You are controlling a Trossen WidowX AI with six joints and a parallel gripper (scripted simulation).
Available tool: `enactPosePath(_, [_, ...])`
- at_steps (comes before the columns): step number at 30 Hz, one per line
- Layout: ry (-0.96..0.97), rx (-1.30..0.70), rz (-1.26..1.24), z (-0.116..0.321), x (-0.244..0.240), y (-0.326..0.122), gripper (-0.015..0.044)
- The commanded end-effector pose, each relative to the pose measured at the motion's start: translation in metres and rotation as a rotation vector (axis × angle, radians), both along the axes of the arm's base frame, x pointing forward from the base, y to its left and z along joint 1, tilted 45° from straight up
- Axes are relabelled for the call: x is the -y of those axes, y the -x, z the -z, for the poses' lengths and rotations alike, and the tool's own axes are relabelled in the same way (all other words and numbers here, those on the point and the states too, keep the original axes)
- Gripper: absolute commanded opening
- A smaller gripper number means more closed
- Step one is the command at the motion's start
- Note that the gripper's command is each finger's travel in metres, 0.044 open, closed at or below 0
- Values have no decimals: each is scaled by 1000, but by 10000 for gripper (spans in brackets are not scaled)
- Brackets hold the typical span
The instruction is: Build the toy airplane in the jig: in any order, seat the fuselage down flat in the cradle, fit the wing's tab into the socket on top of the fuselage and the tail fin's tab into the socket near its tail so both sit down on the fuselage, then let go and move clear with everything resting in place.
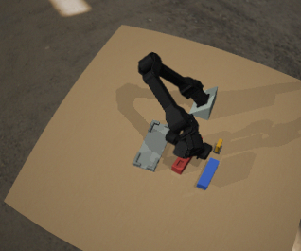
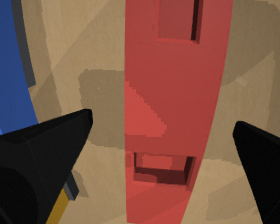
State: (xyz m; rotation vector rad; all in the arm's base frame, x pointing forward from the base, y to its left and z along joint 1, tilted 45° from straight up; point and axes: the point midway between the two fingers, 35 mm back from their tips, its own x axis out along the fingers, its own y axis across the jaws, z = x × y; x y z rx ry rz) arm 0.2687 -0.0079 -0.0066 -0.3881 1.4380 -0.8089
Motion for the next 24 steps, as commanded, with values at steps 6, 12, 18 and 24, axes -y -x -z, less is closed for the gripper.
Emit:
enactPosePath(6, [8,-4,-5,11,11,2,440])
enactPosePath(12, [8,-4,-4,13,14,3,387])
enactPosePath(18, [8,-4,-4,13,14,3,230])
enactPosePath(24, [8,-4,-4,13,14,3,151])
